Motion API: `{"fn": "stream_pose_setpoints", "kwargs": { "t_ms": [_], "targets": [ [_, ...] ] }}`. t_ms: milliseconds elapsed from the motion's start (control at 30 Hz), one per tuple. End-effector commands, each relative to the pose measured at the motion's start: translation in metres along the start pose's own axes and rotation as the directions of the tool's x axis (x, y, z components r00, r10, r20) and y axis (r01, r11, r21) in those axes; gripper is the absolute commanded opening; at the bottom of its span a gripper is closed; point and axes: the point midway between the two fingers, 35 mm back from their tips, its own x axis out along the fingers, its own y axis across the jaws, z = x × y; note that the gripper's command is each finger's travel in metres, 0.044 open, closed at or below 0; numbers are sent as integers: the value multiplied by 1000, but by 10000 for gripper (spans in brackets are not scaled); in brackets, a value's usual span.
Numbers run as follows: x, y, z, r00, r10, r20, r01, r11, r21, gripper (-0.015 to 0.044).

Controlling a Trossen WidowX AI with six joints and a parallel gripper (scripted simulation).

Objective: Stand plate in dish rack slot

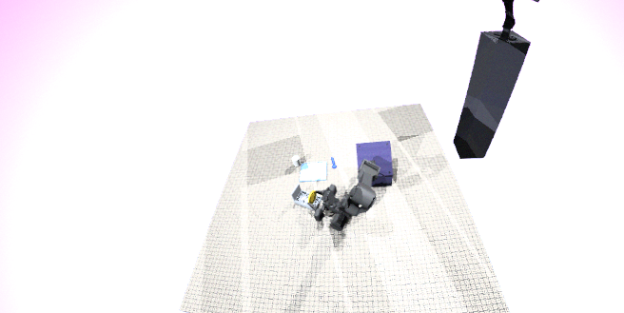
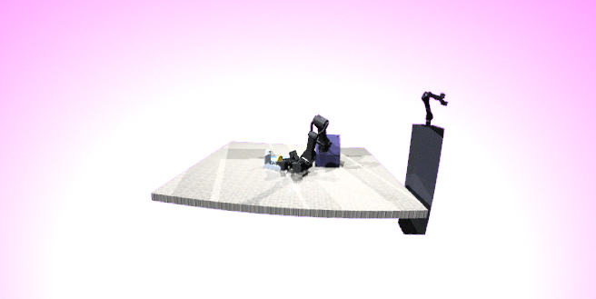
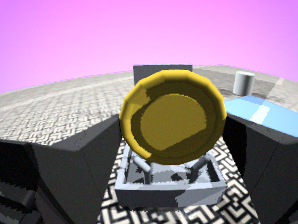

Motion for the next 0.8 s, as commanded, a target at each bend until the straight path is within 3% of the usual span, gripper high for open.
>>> {"fn": "stream_pose_setpoints", "kwargs": {
  "t_ms": [0,267,767],
  "targets": [
    [0,0,2,1000,-1,2,1,1000,2,0],
    [0,0,2,1000,-1,2,1,1000,2,0],
    [0,1,2,1000,1,2,-1,1000,7,394]
  ]
}}
